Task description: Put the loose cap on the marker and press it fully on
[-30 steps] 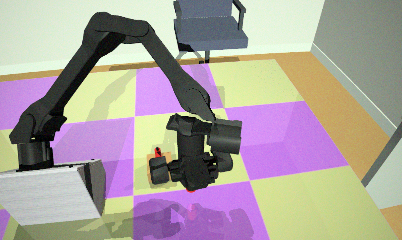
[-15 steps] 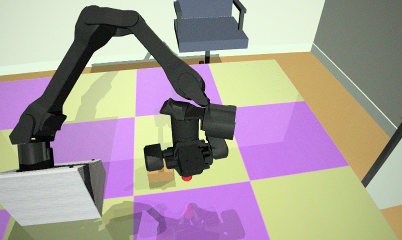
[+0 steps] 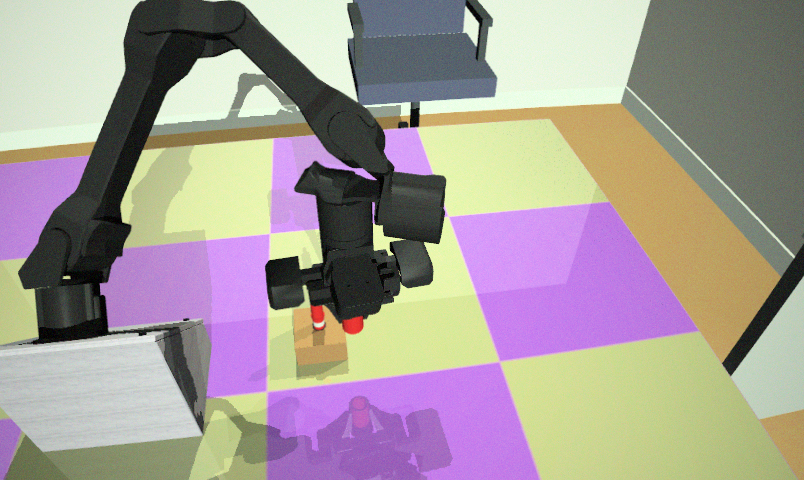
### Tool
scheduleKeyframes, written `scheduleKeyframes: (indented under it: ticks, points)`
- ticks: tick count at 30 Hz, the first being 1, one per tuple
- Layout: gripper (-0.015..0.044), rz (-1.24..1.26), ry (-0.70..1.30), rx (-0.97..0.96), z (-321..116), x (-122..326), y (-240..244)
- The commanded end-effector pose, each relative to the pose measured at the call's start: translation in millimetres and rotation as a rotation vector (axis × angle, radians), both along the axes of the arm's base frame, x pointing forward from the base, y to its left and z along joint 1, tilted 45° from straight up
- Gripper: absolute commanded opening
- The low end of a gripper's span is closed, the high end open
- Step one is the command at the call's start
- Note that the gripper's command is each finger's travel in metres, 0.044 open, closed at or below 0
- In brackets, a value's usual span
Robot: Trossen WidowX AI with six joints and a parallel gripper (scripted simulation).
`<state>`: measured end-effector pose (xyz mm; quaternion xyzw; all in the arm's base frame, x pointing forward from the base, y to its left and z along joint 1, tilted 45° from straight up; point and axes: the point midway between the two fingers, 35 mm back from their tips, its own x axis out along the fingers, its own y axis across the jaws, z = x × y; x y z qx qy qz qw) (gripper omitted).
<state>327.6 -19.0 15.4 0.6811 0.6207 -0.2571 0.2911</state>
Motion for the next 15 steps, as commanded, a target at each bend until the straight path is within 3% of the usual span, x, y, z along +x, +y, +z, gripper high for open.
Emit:
scheduleKeyframes:
  ticks: [1,15]
  points:
    - [0.0000,-0.003,0.000,-0.002,11.3,-6.8,3.1]
    - [0.0000,0.000,-0.002,0.001,40.7,-30.7,15.3]
